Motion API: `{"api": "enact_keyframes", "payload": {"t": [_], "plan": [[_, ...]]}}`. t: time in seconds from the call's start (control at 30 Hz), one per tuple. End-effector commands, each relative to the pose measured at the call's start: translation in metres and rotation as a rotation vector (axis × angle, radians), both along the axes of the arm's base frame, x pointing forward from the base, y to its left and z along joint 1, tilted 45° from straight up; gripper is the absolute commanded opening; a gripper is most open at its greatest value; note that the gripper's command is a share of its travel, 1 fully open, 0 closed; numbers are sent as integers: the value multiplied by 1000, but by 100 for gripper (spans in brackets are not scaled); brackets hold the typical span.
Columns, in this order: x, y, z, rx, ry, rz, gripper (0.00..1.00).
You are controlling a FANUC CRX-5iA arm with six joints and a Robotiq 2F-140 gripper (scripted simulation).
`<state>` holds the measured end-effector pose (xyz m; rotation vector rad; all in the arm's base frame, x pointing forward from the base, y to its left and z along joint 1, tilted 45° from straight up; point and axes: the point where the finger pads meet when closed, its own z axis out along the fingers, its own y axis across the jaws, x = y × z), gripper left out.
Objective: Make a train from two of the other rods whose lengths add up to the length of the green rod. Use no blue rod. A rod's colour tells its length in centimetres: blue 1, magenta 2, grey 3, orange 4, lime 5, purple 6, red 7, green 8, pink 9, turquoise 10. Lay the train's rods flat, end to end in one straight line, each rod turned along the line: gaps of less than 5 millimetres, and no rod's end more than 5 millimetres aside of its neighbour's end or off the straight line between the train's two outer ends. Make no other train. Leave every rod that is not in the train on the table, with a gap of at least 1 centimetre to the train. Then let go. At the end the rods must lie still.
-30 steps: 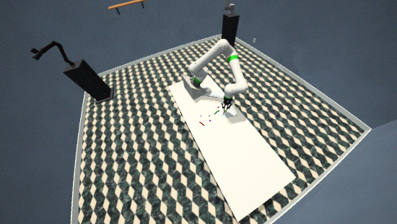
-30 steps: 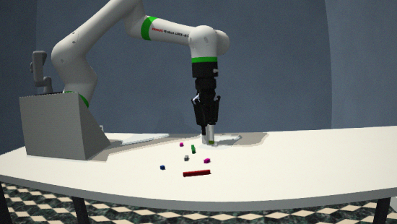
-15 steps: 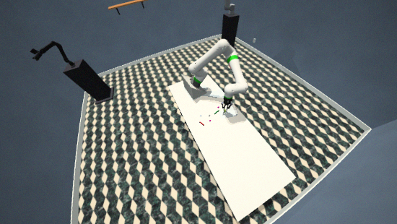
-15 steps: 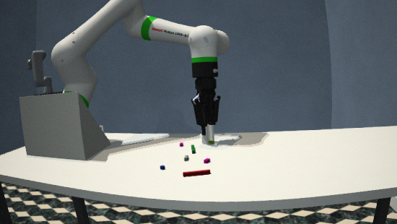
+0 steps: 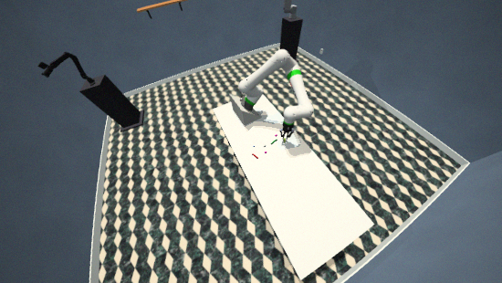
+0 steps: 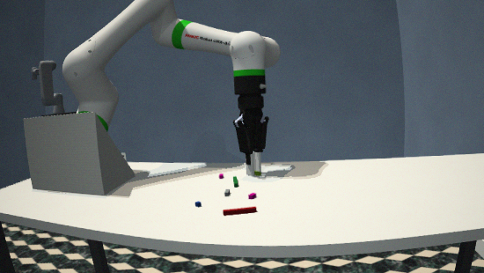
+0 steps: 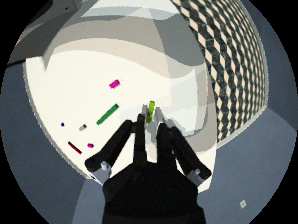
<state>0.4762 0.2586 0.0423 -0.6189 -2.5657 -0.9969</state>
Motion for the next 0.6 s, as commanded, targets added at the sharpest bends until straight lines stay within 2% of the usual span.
{"api": "enact_keyframes", "payload": {"t": [0.0, 0.03, 0.57], "plan": [[0, 0, 0, 0, 0, 0, 15], [0, 0, 0, 0, 0, 0, 3], [0, 0, 0, 0, 0, 0, 3]]}}
